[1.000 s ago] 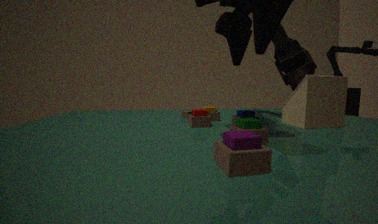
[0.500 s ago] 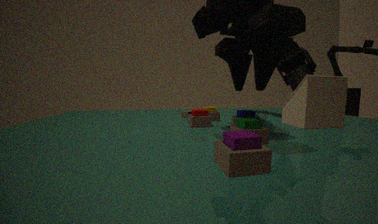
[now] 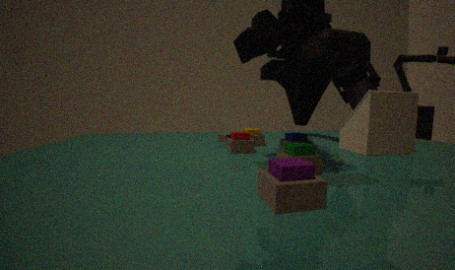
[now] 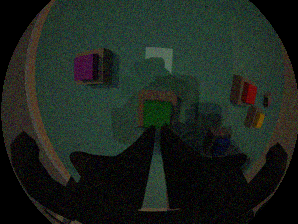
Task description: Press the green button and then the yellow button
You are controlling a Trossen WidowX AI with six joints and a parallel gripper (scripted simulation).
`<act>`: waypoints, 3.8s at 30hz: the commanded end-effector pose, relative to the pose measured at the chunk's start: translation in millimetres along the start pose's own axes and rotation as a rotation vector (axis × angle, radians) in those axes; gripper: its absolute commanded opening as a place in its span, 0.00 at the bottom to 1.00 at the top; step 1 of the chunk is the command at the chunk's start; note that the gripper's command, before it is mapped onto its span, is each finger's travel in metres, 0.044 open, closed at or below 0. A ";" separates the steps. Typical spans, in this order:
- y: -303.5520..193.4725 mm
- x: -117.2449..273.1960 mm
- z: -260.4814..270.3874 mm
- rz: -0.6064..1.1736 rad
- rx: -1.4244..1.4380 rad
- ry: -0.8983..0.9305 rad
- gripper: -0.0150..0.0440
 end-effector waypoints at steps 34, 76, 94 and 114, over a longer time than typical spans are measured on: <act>0.0 -33.5 -0.2 -0.003 0.005 -0.005 0.29; 15.3 68.1 -60.8 -0.005 0.014 0.018 0.29; -12.0 62.2 -235.5 0.001 0.008 -0.015 0.29; -11.9 -8.1 -236.9 0.000 0.007 -0.017 0.29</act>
Point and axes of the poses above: the point midway between the two fingers, 35 mm back from their tips, its own x axis back along the fingers, its own z axis across the jaws, y = z × x, the point moved 10 cm from there along x, back along the fingers, and after that the axes turned 3 degrees about x, right-handed, at the moved point
